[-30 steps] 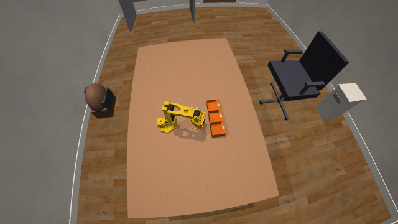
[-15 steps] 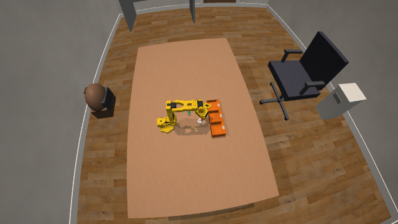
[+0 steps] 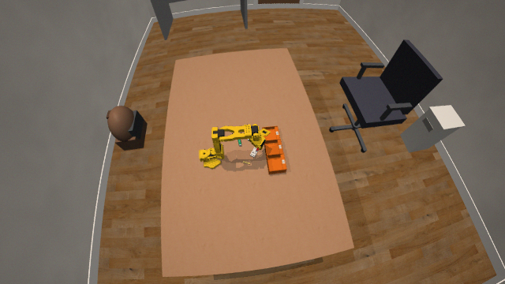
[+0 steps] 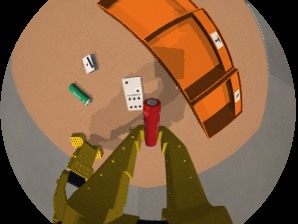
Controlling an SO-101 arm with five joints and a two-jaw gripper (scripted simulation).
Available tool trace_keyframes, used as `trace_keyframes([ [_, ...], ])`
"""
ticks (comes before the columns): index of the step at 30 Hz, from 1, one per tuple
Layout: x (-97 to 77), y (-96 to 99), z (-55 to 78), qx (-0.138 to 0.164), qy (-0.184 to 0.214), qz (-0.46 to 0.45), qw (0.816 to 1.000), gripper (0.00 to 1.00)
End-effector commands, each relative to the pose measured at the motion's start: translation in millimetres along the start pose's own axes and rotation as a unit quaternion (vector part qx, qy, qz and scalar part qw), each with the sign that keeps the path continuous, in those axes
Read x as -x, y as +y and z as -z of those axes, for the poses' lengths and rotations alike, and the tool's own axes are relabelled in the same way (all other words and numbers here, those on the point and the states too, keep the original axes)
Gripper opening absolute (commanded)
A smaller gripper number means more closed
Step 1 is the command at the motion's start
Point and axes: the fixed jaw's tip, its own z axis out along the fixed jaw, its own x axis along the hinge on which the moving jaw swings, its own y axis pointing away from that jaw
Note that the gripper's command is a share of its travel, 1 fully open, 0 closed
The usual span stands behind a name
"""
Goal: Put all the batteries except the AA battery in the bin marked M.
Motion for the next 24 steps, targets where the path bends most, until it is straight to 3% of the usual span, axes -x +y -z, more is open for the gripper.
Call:
trace_keyframes([
  [1, 21.8, -7.2, 5.1, -0.036, -0.040, -0.036, 0.998, 0.00],
  [3, 34.8, -8.4, 3.8, -0.047, -0.060, -0.066, 0.995, 0.00],
  [5, 34.8, -8.4, 3.8, -0.047, -0.060, -0.066, 0.995, 0.00],
  [10, 73.7, -8.0, 1.9, -0.064, -0.125, -0.153, 0.978, 0.00],
  [16, 113.3, -1.1, 3.1, -0.057, -0.197, -0.237, 0.950, 0.00],
  [20, 125.8, 2.4, 4.1, -0.049, -0.220, -0.263, 0.938, 0.00],
  [24, 127.7, 3.1, 4.3, -0.048, -0.223, -0.267, 0.936, 0.00],
])
